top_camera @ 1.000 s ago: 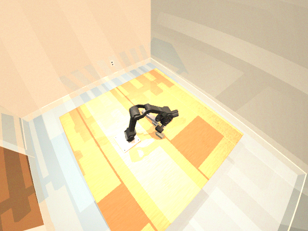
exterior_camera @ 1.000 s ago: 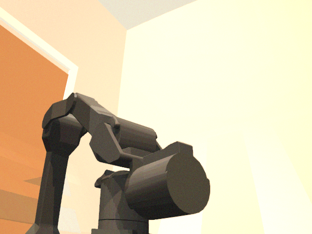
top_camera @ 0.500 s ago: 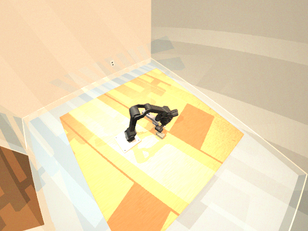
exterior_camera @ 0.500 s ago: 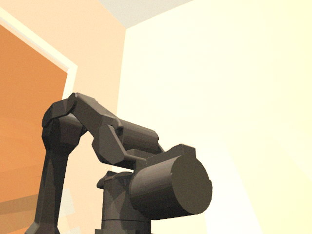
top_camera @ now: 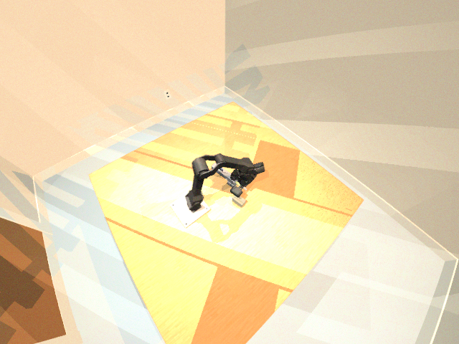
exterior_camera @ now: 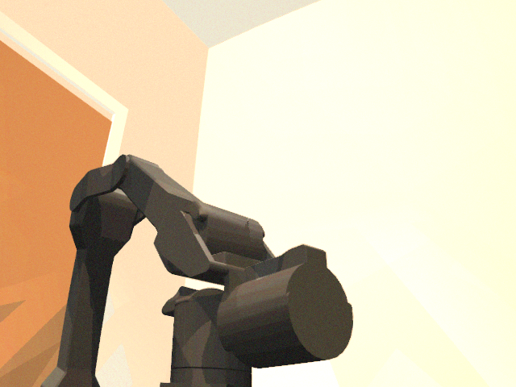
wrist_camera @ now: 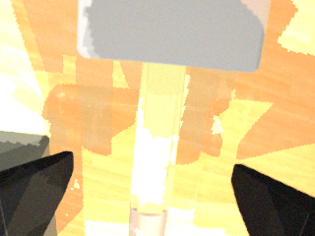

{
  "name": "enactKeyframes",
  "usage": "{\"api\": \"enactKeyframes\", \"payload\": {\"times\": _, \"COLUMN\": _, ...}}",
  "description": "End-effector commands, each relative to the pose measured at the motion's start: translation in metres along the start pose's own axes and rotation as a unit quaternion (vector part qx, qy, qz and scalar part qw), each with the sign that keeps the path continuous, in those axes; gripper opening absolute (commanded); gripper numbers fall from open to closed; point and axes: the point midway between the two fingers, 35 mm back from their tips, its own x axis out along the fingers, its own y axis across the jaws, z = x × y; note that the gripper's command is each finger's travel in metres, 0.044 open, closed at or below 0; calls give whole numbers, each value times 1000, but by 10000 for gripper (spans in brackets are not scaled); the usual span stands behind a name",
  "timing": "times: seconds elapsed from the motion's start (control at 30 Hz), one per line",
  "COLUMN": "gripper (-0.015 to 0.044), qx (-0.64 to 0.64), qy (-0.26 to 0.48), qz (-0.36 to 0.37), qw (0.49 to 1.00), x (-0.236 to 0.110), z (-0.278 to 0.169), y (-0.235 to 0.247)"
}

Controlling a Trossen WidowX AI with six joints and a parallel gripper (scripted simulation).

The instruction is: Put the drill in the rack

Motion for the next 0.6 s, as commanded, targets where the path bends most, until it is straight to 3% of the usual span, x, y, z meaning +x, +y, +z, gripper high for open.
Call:
{"api": "enactKeyframes", "payload": {"times": 0.0, "gripper": 309, "qx": 0, "qy": 0, "qz": -1, "qw": 1000, "x": 0, "z": 0, "y": 0}}
{"api": "enactKeyframes", "payload": {"times": 0.33, "gripper": 46, "qx": 0, "qy": 0, "qz": -1, "qw": 1000, "x": 0, "z": 0, "y": 0}}
{"api": "enactKeyframes", "payload": {"times": 0.57, "gripper": 0, "qx": 0, "qy": 0, "qz": -1, "qw": 1000, "x": 0, "z": 0, "y": 0}}
